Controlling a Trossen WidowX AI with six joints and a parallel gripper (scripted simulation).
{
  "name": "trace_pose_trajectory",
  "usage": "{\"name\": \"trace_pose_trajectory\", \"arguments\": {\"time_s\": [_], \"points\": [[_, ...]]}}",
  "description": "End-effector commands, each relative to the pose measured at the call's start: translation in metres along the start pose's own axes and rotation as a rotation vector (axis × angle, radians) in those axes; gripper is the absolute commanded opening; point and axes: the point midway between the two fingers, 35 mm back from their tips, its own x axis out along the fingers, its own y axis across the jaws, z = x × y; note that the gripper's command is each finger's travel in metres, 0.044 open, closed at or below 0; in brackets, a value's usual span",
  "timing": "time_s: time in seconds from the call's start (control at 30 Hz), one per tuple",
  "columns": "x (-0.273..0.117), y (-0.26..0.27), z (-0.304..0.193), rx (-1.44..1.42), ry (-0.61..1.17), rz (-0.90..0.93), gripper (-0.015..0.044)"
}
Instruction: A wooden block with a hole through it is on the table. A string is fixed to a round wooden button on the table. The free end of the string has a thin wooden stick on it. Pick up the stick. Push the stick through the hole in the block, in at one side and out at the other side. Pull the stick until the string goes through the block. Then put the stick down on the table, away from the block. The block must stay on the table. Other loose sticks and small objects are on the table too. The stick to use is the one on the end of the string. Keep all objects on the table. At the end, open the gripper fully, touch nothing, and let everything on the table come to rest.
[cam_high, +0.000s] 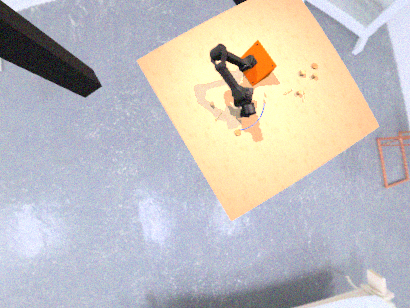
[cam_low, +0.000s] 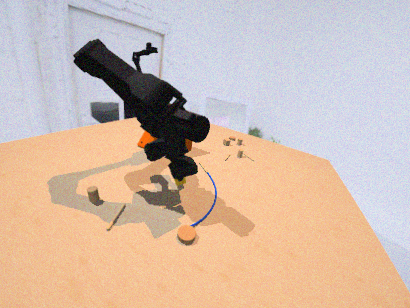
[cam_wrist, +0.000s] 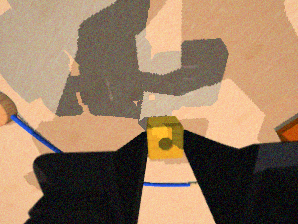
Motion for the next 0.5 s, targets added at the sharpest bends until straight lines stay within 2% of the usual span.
{"name": "trace_pose_trajectory", "arguments": {"time_s": [0.0, 0.47], "points": [[0.0012, -0.0007, 0.0031, -0.003, 0.057, 0.000, 0.0000], [0.0047, -0.0009, 0.0117, -0.006, 0.207, -0.009, 0.0000]]}}
